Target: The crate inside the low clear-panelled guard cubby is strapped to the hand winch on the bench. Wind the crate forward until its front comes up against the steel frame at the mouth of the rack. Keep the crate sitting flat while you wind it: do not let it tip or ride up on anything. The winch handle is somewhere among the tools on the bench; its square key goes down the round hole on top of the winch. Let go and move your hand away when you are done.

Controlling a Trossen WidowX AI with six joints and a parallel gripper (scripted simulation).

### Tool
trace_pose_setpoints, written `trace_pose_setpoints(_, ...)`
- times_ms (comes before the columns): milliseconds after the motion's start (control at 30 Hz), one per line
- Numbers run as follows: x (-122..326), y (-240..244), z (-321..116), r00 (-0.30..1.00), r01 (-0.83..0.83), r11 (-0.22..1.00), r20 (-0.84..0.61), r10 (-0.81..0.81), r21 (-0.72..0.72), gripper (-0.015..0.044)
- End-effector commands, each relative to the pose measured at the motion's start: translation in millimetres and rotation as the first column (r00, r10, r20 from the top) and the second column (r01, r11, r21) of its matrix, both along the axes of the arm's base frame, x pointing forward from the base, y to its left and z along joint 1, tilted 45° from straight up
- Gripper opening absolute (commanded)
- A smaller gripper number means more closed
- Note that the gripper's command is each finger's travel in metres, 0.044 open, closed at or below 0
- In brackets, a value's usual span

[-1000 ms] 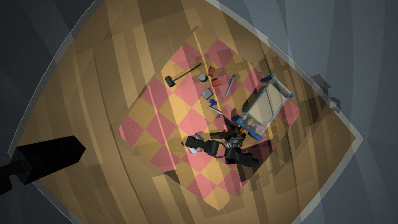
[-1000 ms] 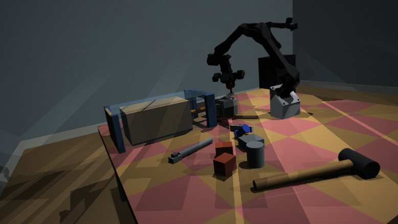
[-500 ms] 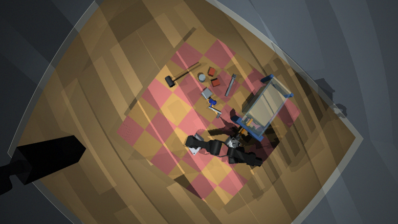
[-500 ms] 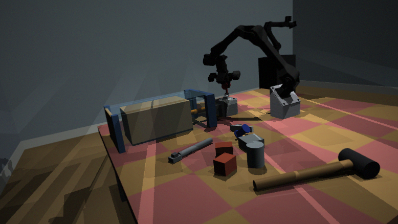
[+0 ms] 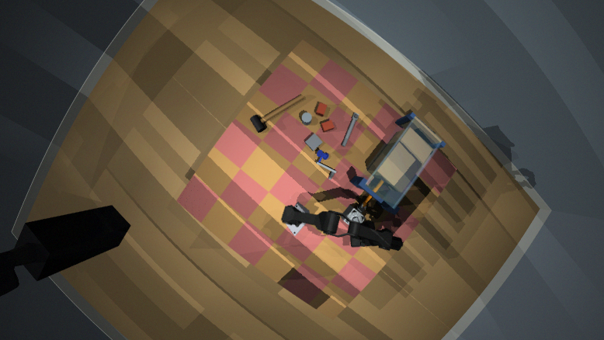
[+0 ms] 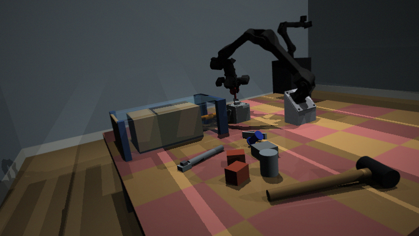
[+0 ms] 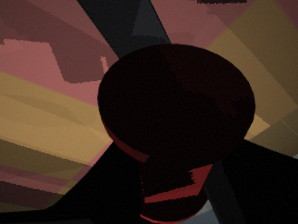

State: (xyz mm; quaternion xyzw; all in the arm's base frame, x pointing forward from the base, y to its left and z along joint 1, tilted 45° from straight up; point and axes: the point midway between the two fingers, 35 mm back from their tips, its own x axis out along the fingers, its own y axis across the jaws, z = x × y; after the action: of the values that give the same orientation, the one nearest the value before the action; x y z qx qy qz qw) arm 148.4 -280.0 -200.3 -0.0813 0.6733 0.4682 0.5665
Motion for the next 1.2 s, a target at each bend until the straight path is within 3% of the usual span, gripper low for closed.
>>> trace_pose_setpoints(0,14,-1,-3,1.0,0.008,1.0,0.025,-0.008,-0.008,0.0)
trace_pose_setpoints(1167,56,-3,-5,1.0,0.008,1.0,0.028,-0.008,-0.007,0.0)
